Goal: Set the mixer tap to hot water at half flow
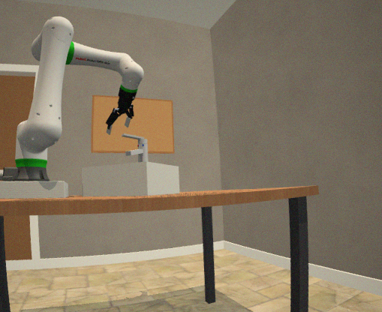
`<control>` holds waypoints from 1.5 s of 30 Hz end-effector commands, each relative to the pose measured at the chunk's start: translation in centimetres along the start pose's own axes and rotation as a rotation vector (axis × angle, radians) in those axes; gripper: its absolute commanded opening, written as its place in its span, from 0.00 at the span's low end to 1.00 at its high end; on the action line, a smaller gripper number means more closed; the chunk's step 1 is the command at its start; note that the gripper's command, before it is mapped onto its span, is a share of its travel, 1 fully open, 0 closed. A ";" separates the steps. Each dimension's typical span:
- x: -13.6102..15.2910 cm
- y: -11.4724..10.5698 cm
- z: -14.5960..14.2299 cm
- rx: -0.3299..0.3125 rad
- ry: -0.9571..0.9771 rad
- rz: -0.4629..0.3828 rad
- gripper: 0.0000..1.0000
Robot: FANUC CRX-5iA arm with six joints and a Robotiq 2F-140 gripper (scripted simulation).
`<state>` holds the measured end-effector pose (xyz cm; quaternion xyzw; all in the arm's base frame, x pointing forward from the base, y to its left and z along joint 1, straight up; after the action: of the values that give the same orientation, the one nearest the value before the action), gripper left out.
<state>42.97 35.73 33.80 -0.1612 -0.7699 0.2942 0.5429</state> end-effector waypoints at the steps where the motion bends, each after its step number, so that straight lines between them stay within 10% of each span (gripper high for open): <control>1: 0.0 0.0 0.0 0.000 0.000 0.000 1.00; 21: -1.4 -0.8 0.8 0.027 -0.084 0.053 1.00; 34: -10.6 -9.7 5.6 0.316 -0.641 0.388 1.00; 36: -13.2 -14.6 7.0 0.447 -0.796 0.475 1.00; 45: -15.4 -22.0 8.6 0.708 -1.039 0.600 1.00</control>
<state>42.24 10.57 33.19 -0.0466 -0.7377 0.6699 0.0698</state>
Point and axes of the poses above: the point where the finger pads meet when closed, its own y axis out along the fingers, its own z axis across the jaws, x = y × z, the point moved 2 cm from there along -y, back along the fingers, and after that the axes turned 15 degrees about y, right-handed, at the moved point
